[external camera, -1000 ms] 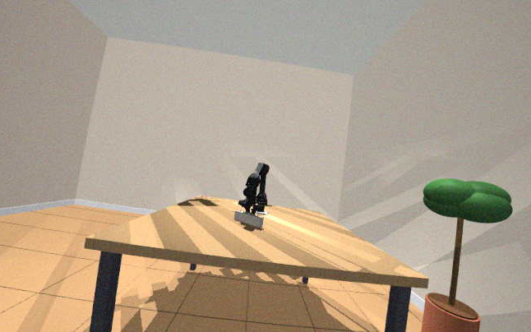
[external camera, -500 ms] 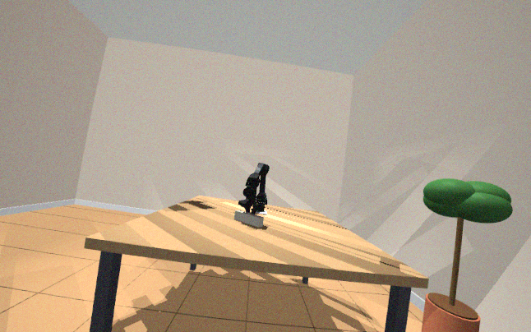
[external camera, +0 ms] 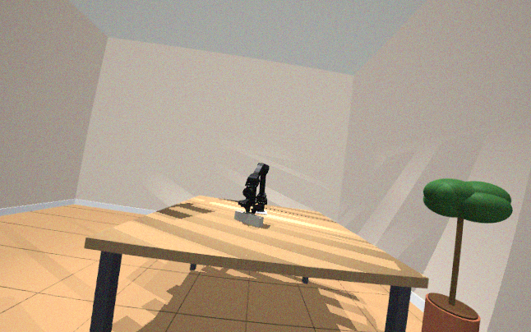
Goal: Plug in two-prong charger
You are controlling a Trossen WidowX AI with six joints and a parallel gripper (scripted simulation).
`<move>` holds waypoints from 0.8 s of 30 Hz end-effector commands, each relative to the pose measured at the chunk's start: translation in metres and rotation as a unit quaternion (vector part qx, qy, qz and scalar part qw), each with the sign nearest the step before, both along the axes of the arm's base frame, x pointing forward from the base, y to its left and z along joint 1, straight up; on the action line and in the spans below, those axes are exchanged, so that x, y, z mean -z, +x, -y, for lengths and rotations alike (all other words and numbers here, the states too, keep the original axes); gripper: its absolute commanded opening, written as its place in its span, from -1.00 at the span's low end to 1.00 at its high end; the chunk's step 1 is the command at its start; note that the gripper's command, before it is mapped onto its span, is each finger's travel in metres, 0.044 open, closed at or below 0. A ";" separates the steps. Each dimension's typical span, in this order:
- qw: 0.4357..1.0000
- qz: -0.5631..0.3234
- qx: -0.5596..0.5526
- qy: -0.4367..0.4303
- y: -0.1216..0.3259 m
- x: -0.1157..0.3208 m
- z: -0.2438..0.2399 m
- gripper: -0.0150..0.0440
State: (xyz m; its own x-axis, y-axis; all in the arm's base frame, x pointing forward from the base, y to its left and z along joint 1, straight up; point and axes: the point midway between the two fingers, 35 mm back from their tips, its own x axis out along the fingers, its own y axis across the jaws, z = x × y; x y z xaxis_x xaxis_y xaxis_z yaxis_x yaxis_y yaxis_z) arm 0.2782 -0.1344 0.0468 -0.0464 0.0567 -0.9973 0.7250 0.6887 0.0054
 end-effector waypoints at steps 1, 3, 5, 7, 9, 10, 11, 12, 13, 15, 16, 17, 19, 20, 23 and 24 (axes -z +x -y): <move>1.000 0.011 0.000 -0.008 0.007 -0.001 0.007 -0.49; 1.000 0.011 0.000 -0.008 0.008 -0.001 0.008 -0.49; 1.000 0.011 0.000 -0.008 0.008 -0.001 0.008 -0.49; 1.000 0.011 0.000 -0.009 0.009 -0.001 0.009 -0.49; 1.000 0.011 0.000 -0.009 0.009 -0.001 0.010 -0.49; 1.000 0.011 0.000 -0.009 0.010 -0.001 0.010 -0.49; 1.000 0.011 0.000 -0.009 0.010 -0.001 0.010 -0.49; 1.000 0.011 0.000 -0.009 0.010 -0.001 0.010 -0.49; 1.000 0.011 0.000 -0.009 0.010 -0.001 0.011 -0.49; 1.000 0.011 0.000 -0.009 0.011 -0.001 0.011 -0.49; 1.000 0.011 0.000 -0.009 0.011 -0.001 0.012 -0.49; 1.000 0.011 0.000 -0.009 0.011 -0.001 0.012 -0.49; 1.000 0.011 0.000 -0.009 0.012 -0.001 0.013 -0.49; 1.000 0.011 0.000 -0.009 0.012 -0.001 0.013 -0.49; 1.000 0.011 0.000 -0.009 0.013 -0.001 0.014 -0.49; 1.000 0.011 0.000 -0.009 0.013 -0.001 0.014 -0.49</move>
